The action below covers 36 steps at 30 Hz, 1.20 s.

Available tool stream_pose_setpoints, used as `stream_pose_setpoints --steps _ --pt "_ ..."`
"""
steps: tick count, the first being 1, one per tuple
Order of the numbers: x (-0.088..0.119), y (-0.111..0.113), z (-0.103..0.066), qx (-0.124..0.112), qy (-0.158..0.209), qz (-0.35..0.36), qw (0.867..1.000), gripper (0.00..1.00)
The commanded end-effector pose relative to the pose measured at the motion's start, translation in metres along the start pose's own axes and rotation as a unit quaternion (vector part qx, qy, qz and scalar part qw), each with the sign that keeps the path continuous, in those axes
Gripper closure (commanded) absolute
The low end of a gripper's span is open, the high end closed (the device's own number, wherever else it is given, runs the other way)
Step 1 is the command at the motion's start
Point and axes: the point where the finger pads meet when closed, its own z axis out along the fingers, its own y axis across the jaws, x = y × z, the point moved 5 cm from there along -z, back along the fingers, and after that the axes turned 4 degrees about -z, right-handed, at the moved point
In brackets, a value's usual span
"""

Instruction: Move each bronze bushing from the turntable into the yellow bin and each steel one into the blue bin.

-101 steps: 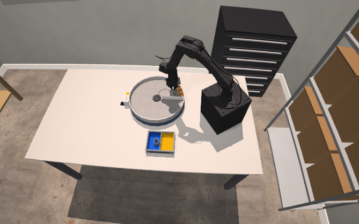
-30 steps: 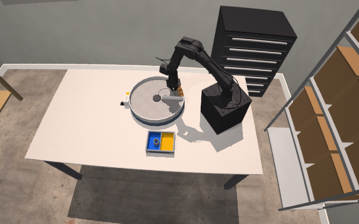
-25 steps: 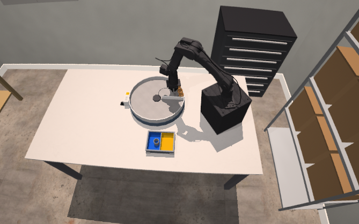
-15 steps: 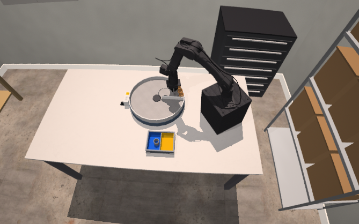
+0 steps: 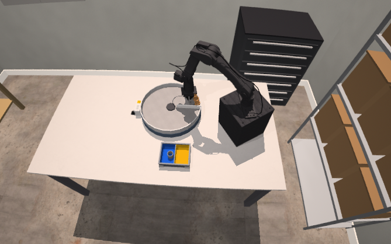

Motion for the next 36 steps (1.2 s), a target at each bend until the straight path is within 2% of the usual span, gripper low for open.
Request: stream_pose_setpoints --steps 1,13,14,17,36 --pt "-0.008 0.006 -0.006 -0.008 -0.012 0.002 1.0 0.86" --pt "-0.008 0.006 -0.006 -0.008 -0.012 0.002 1.0 0.86" --pt "-0.008 0.006 -0.006 -0.008 -0.012 0.002 1.0 1.0" --pt "-0.001 -0.004 -0.003 0.007 -0.001 0.004 1.0 1.0" --pt "-0.001 -0.004 -0.003 0.007 -0.001 0.004 1.0 1.0"
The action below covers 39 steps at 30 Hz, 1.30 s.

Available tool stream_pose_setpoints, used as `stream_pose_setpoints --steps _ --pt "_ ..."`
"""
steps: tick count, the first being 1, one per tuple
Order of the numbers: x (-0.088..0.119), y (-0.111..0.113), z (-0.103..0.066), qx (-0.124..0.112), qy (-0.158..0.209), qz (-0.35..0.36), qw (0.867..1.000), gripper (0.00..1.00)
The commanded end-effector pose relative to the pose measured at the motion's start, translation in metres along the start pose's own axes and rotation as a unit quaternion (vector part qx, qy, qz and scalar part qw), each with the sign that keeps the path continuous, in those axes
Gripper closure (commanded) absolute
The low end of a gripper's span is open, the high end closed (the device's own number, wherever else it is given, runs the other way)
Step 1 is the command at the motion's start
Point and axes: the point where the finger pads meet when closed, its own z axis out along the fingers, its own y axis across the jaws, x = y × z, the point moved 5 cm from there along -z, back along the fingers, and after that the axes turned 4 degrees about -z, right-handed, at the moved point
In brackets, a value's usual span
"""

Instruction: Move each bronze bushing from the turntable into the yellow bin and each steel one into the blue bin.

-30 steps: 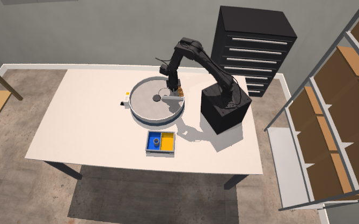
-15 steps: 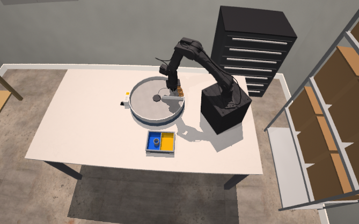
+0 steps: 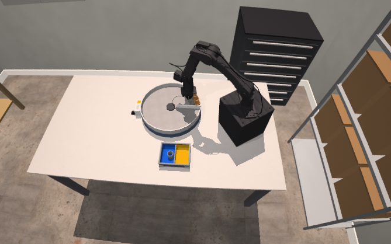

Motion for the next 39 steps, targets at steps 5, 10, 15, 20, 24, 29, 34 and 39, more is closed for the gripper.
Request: stream_pose_setpoints --steps 5,10,15,20,24,29,34,39 --pt "0.0 -0.006 -0.002 0.011 0.001 0.005 1.0 1.0" --pt "0.0 -0.006 -0.002 0.011 0.001 0.005 1.0 1.0" --pt "0.0 -0.006 -0.002 0.011 0.001 0.005 1.0 1.0" --pt "0.0 -0.006 -0.002 0.011 0.001 0.005 1.0 1.0" --pt "0.0 -0.006 -0.004 0.01 0.0 0.005 1.0 1.0" --pt "-0.001 -0.007 -0.015 0.009 -0.001 0.005 1.0 1.0" --pt "-0.001 -0.008 -0.036 0.009 -0.001 0.003 1.0 1.0" --pt "-0.003 -0.005 -0.061 0.005 -0.005 0.003 1.0 1.0"
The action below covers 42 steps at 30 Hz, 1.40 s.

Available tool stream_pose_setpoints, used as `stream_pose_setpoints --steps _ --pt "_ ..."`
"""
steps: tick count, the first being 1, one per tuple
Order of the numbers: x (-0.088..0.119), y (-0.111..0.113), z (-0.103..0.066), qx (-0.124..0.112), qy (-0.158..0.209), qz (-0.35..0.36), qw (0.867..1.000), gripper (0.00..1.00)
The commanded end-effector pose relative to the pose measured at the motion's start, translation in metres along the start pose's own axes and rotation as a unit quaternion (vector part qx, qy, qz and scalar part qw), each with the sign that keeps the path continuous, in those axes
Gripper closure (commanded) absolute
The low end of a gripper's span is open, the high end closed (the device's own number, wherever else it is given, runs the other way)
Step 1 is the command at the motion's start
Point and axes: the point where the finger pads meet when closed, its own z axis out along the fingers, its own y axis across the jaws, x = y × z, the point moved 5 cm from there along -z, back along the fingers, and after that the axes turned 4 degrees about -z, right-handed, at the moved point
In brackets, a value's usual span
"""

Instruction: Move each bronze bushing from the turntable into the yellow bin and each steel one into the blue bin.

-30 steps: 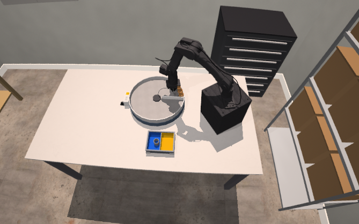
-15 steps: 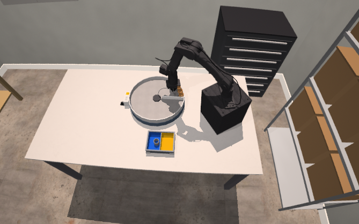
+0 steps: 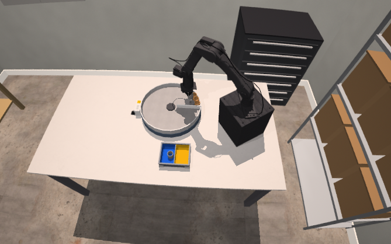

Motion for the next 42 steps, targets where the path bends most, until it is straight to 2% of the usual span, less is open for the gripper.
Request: stream_pose_setpoints --steps 1,9,42 --pt "-0.003 -0.006 -0.021 0.009 -0.001 0.003 1.0 1.0" --pt "-0.002 -0.007 -0.037 0.01 0.0 0.004 1.0 1.0" --pt "-0.002 -0.007 -0.035 0.009 0.0 0.004 1.0 1.0"
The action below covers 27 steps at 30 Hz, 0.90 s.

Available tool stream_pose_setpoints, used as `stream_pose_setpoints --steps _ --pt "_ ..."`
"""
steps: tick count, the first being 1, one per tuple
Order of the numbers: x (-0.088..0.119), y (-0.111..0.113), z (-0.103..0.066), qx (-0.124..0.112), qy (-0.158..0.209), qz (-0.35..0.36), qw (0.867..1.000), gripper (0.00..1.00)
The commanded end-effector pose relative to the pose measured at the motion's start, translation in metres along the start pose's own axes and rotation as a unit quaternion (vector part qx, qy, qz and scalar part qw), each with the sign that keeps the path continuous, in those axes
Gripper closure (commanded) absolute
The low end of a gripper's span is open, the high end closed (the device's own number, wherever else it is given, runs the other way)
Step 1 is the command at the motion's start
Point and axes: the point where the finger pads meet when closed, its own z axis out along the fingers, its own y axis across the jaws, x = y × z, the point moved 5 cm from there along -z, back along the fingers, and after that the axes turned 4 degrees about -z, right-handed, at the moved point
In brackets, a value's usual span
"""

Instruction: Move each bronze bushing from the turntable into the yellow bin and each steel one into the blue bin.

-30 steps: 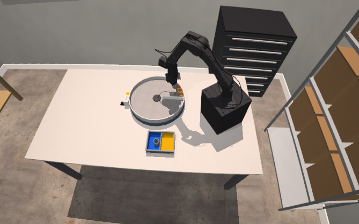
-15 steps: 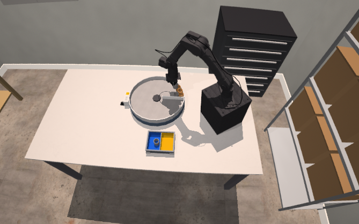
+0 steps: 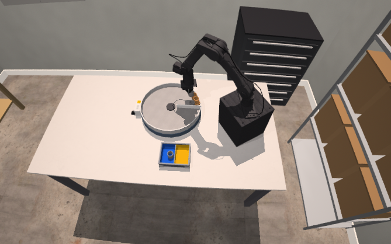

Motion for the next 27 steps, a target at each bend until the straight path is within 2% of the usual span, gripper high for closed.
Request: stream_pose_setpoints --steps 1,11,12,18,20,24,26,27 --pt "-0.003 -0.005 -0.007 0.002 -0.006 0.003 1.0 1.0" --pt "0.002 0.0 -0.008 0.001 -0.007 -0.008 1.0 1.0" --pt "-0.002 0.01 -0.013 -0.009 -0.016 -0.012 1.0 1.0" --pt "0.016 0.008 -0.007 0.001 -0.006 -0.031 0.999 1.0" --pt "0.019 0.016 -0.008 -0.006 -0.013 -0.043 0.999 1.0" --pt "0.038 0.023 -0.007 -0.004 -0.011 -0.072 0.997 1.0" --pt "0.043 0.037 -0.011 -0.012 -0.017 -0.09 0.996 1.0" --pt "0.043 0.037 -0.011 -0.012 -0.017 -0.09 0.996 1.0"
